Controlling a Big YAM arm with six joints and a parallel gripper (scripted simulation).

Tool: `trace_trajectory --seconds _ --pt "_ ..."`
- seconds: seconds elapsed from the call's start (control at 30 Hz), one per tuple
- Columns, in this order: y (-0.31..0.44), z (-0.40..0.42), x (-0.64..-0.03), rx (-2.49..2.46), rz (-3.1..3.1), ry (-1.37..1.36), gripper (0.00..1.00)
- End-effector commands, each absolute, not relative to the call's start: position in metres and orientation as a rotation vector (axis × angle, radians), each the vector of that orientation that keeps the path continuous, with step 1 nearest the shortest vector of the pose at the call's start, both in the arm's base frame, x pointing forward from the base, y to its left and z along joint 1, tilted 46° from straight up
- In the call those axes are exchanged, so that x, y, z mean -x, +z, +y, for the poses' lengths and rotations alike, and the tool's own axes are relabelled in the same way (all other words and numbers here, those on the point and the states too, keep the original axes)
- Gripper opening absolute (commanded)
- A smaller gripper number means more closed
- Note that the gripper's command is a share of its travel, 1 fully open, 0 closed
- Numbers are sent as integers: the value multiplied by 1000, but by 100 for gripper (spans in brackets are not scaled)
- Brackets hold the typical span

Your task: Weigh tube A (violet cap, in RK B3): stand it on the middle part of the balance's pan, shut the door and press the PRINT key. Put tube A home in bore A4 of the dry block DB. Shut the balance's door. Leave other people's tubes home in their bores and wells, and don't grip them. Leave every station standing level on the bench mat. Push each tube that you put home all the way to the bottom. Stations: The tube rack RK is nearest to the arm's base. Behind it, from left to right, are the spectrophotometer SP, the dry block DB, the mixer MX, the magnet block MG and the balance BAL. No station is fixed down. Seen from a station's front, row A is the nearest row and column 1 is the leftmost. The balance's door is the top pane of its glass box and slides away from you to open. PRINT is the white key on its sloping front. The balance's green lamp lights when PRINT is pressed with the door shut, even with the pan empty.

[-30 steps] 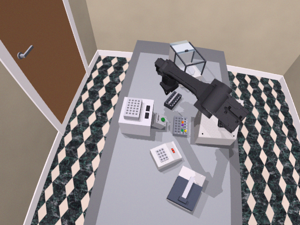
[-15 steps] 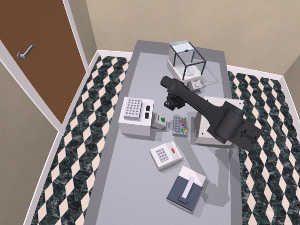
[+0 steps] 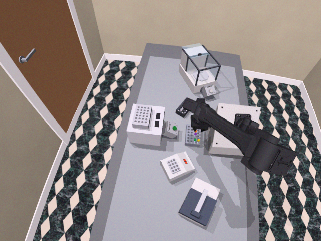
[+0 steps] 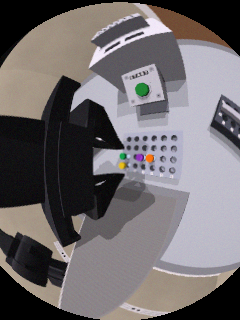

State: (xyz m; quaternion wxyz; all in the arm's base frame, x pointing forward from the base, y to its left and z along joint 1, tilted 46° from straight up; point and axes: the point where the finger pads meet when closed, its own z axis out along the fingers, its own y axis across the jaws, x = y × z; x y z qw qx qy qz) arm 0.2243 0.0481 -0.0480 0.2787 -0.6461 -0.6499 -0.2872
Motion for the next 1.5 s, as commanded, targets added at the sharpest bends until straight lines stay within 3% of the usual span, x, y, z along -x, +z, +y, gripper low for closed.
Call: trace_trajectory --seconds 0.0,0.13,0.23,1.47 --pt "-46 42 -235 1845 -1674 -763 36" --pt "-43 32 -253 1860 -1691 -791 36" --pt "-51 47 -230 1821 -1668 -737 36" --pt "-57 52 -229 1819 -1665 -741 36"
